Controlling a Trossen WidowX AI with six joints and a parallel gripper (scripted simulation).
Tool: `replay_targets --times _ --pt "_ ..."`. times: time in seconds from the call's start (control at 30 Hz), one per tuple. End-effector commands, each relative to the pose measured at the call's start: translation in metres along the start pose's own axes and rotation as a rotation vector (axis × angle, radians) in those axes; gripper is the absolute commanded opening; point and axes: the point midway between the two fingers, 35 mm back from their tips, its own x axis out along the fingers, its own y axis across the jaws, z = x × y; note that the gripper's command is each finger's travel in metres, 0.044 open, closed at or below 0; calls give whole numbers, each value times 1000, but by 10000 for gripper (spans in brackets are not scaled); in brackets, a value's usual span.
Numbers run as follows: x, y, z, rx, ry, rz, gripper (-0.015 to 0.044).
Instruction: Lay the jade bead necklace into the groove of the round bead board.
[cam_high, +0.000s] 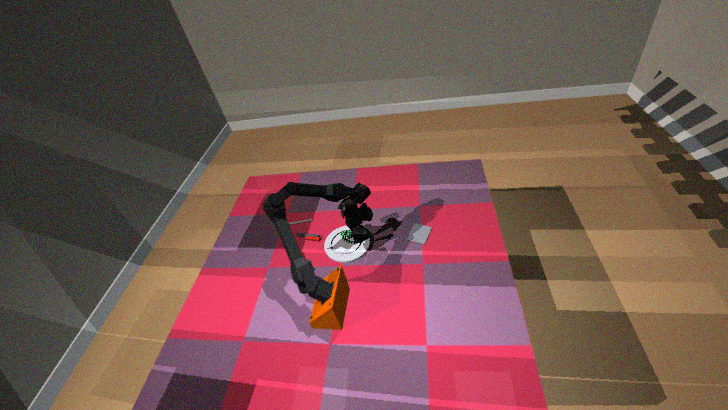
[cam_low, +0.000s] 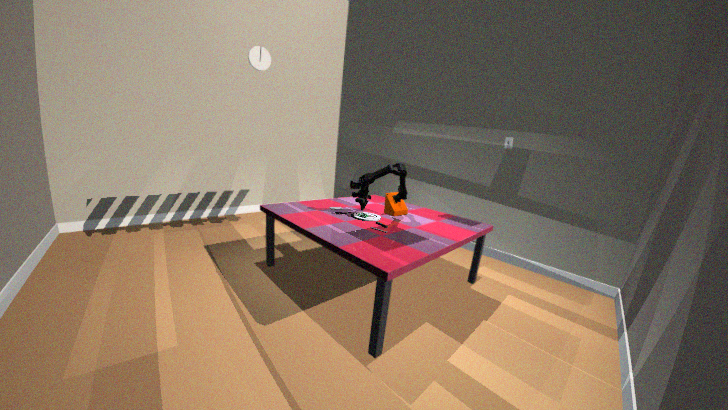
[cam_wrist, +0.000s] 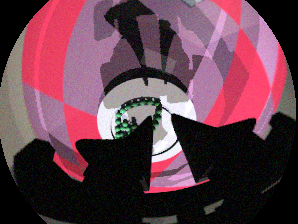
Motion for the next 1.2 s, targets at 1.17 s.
replay_targets --times 1.17 --pt "28 0 0 -1 2 0 0"
